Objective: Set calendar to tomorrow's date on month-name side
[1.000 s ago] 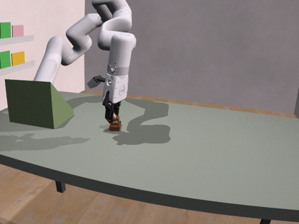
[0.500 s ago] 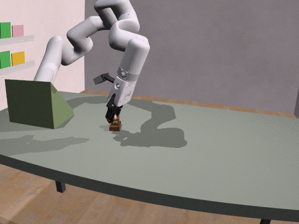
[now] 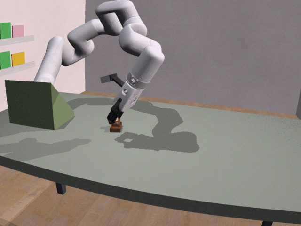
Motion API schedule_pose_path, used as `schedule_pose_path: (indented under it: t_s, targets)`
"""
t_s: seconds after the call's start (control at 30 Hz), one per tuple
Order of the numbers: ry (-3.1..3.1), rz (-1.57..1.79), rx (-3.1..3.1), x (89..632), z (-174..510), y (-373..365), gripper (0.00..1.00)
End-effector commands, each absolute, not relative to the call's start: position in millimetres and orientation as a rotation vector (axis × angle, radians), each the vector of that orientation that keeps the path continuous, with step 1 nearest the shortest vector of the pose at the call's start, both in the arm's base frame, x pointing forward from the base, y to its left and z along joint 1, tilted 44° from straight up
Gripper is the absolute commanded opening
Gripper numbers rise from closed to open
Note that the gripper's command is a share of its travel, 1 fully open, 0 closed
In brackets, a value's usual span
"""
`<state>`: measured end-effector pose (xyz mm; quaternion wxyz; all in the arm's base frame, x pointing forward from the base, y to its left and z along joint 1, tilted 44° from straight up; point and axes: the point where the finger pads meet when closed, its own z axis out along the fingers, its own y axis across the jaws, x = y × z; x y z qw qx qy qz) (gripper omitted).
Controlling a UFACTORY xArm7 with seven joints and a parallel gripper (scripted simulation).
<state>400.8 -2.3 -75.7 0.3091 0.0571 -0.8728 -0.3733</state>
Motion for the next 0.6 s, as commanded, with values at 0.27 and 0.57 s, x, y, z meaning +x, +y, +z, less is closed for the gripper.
schedule_pose_path:
  t_s: [0.27,0.57]
  targets:
    - [-2.17,-0.941,0.211,404.8,-77.3,-3.6,0.27]
    - [-2.083,-0.92,0.255,409.1,-79.0,-2.0,0.27]
